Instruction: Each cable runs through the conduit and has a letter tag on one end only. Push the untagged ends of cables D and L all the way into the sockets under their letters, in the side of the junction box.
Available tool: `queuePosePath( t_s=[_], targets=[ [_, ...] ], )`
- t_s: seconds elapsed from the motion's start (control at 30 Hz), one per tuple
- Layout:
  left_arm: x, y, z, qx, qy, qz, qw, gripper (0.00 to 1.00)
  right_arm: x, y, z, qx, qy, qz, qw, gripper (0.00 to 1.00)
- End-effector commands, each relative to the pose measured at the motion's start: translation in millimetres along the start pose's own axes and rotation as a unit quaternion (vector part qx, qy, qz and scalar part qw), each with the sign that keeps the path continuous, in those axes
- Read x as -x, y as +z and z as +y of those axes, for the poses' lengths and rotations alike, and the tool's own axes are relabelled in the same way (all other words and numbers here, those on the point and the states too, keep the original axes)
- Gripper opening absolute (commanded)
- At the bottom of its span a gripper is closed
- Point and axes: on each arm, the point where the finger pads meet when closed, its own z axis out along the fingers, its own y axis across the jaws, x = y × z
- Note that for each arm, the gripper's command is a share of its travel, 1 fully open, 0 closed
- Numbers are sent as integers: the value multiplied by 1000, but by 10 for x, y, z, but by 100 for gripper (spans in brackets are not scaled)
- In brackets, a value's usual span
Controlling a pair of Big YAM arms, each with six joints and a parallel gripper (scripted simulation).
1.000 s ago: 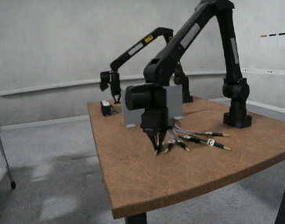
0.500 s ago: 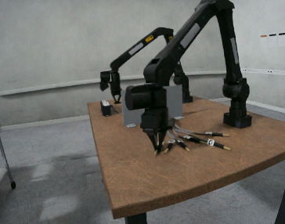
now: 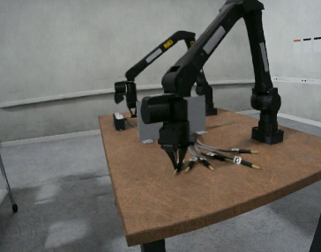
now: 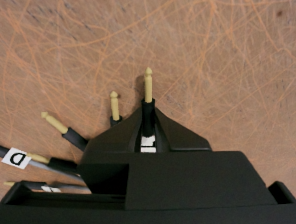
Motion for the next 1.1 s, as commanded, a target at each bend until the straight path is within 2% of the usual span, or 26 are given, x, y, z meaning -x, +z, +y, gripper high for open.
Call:
queuePosePath(
  t_s=[0.0,0.07,0.13,0.5,1.07],
  targets=[
    [29,-50,-28,-5,0,-5,1000,6,84,-66,21,1,-3,-12,1000,6],
    [29,-50,-28,-5,0,-5,1000,6,188,-140,23,1,-2,-23,1000,6],
    [29,-50,-28,-5,0,-5,1000,6,169,-46,84,1,-8,-12,1000,6],
    [29,-50,-28,-5,0,-5,1000,6,222,-88,65,1,-3,-12,1000,6],
    [29,-50,-28,-5,0,-5,1000,6,163,-94,63,1,-6,-14,1000,6]
  ],
)
